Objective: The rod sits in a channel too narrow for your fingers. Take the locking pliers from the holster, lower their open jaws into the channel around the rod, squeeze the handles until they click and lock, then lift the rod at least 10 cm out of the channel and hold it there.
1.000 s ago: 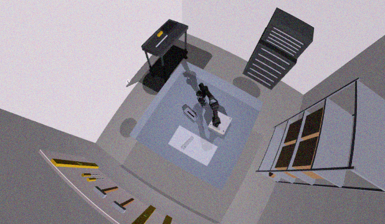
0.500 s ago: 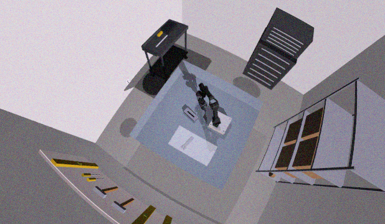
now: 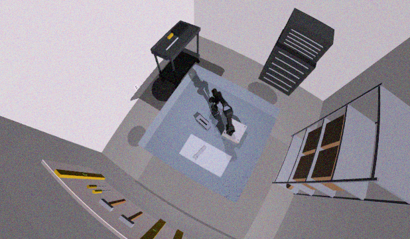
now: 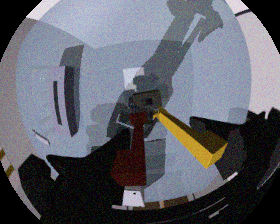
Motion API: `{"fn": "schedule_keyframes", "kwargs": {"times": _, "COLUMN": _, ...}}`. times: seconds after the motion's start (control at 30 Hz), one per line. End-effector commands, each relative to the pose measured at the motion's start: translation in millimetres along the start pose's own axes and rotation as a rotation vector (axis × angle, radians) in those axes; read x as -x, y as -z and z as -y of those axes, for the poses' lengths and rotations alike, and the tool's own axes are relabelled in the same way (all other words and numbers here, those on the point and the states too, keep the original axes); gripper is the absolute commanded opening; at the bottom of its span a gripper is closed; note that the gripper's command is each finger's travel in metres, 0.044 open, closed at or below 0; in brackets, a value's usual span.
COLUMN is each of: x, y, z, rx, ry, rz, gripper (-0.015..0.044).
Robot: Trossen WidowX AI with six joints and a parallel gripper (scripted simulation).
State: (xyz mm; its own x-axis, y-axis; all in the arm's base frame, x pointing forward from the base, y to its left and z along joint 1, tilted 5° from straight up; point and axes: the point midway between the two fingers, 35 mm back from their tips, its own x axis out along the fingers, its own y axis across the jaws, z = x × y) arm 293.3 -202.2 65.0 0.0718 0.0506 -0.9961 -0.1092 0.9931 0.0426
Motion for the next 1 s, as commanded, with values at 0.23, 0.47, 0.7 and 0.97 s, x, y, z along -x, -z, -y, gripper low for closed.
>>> {"fn": "schedule_keyframes", "kwargs": {"times": 0.23, "x": 0, "y": -1, "z": 0, "rx": -0.003, "ry": 0.000, "rz": 0.003, "gripper": 0.0341}}
{"fn": "schedule_keyframes", "kwargs": {"times": 0.47, "x": 0, "y": -1, "z": 0, "rx": -0.003, "ry": 0.000, "rz": 0.003, "gripper": 0.0319}}
{"fn": "schedule_keyframes", "kwargs": {"times": 0.7, "x": 0, "y": -1, "z": 0, "rx": -0.003, "ry": 0.000, "rz": 0.003, "gripper": 0.0319}}
{"fn": "schedule_keyframes", "kwargs": {"times": 0.97, "x": 16, "y": -1, "z": 0, "rx": -0.002, "ry": 0.007, "rz": 0.002, "gripper": 0.0319}}
